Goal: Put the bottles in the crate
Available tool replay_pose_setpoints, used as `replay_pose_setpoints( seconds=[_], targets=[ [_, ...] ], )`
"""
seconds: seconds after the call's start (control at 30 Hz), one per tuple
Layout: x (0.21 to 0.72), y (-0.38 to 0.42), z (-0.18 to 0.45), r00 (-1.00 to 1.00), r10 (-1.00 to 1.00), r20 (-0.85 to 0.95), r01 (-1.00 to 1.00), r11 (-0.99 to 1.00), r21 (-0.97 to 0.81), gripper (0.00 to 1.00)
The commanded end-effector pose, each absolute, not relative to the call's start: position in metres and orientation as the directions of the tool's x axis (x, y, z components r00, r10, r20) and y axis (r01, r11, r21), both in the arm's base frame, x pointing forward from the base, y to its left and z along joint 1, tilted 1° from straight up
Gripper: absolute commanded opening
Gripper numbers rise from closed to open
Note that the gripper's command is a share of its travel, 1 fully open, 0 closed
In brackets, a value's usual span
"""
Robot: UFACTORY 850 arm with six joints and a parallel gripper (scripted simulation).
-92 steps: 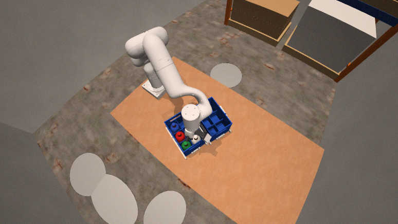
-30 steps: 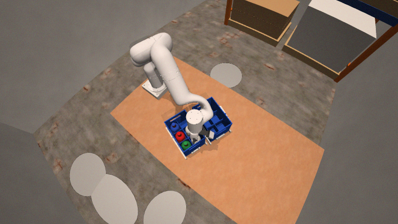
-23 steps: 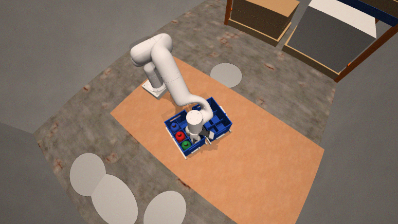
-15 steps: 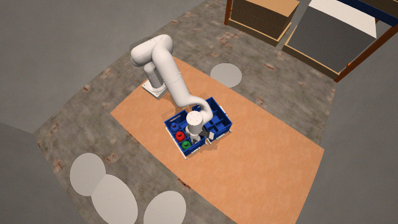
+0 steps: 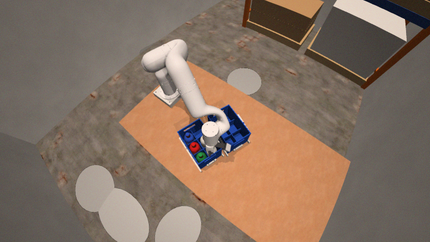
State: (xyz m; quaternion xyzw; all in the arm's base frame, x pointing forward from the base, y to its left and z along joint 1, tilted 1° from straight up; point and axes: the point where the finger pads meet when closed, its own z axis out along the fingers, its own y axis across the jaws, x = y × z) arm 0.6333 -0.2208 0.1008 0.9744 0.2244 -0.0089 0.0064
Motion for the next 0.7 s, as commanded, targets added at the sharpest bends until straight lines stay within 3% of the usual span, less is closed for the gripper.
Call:
replay_pose_setpoints(
  seconds=[0.0, 0.4, 0.43, 0.67],
  targets=[
    [0.6343, -0.2211, 0.0984, 0.899, 0.437, -0.018, 0.437, -0.899, 0.01, 0.65],
    [0.6343, -0.2212, 0.0984, 0.899, 0.437, -0.018, 0.437, -0.899, 0.01, 0.65],
    [0.6343, -0.2211, 0.1017, 0.899, 0.437, -0.018, 0.437, -0.899, 0.01, 0.0],
    [0.6343, -0.2211, 0.1017, 0.899, 0.437, -0.018, 0.437, -0.899, 0.01, 0.0]
  ],
)
